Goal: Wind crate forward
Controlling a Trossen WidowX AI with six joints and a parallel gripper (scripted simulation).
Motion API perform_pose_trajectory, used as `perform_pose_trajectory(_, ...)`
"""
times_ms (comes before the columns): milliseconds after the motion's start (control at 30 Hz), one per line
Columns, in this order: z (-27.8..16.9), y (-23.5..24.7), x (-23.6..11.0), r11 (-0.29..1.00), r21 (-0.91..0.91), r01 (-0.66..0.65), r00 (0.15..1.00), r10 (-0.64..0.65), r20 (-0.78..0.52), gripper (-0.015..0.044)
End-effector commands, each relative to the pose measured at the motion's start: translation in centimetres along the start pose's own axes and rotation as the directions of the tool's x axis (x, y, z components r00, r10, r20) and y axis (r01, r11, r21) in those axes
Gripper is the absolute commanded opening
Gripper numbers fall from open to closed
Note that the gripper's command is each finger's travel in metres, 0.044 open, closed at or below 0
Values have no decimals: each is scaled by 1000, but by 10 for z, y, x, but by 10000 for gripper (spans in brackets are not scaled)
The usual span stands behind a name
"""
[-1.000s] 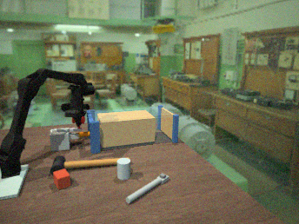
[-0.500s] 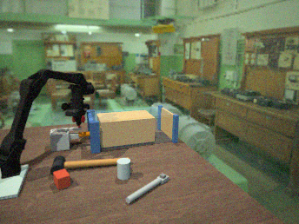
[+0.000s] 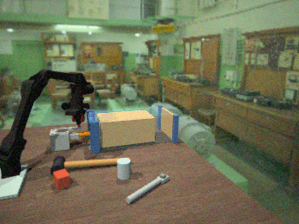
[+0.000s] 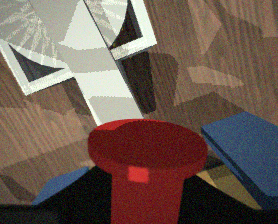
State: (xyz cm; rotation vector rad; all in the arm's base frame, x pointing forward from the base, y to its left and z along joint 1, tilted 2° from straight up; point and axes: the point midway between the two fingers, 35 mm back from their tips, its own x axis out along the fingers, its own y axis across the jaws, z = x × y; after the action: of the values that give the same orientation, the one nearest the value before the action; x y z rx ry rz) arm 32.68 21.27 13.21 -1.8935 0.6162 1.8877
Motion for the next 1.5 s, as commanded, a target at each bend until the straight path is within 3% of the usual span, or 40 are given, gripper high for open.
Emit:
perform_pose_trajectory(0,14,-15,-1,999,-21,31,999,-30,16,0)
perform_pose_trajectory(1467,56,-42,-3,999,-21,33,999,-32,20,0)
